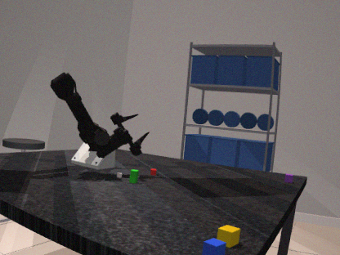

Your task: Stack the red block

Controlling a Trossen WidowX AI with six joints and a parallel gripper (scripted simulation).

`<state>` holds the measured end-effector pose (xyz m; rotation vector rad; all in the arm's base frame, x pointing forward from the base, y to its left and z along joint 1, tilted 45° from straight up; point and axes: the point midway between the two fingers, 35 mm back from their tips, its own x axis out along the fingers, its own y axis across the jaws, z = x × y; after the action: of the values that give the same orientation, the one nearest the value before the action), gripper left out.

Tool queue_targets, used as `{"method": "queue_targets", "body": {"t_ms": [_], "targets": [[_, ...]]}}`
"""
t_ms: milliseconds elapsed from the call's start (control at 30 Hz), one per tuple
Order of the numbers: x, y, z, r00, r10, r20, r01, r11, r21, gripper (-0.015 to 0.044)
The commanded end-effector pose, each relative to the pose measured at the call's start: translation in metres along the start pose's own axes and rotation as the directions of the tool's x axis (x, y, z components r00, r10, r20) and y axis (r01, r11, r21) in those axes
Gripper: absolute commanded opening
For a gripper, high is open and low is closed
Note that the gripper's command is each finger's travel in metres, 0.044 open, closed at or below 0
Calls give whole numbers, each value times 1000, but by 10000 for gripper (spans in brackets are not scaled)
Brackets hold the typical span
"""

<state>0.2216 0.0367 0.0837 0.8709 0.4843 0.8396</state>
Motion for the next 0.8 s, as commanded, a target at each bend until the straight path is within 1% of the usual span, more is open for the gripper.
{"method": "queue_targets", "body": {"t_ms": [0,33,133,267,400,500,600,767], "targets": [[0,-1,0,1000,-2,0,2,1000,2,426],[1,-2,1,1000,-10,-1,10,1000,7,440],[9,-15,5,998,-63,-11,63,997,40,440],[26,-44,9,980,-189,-58,194,976,101,440],[41,-72,11,937,-326,-126,342,928,146,440],[51,-90,10,885,-428,-186,457,875,160,440],[59,-107,6,813,-524,-253,568,809,149,440],[67,-128,-12,648,-654,-391,726,685,57,440]]}}
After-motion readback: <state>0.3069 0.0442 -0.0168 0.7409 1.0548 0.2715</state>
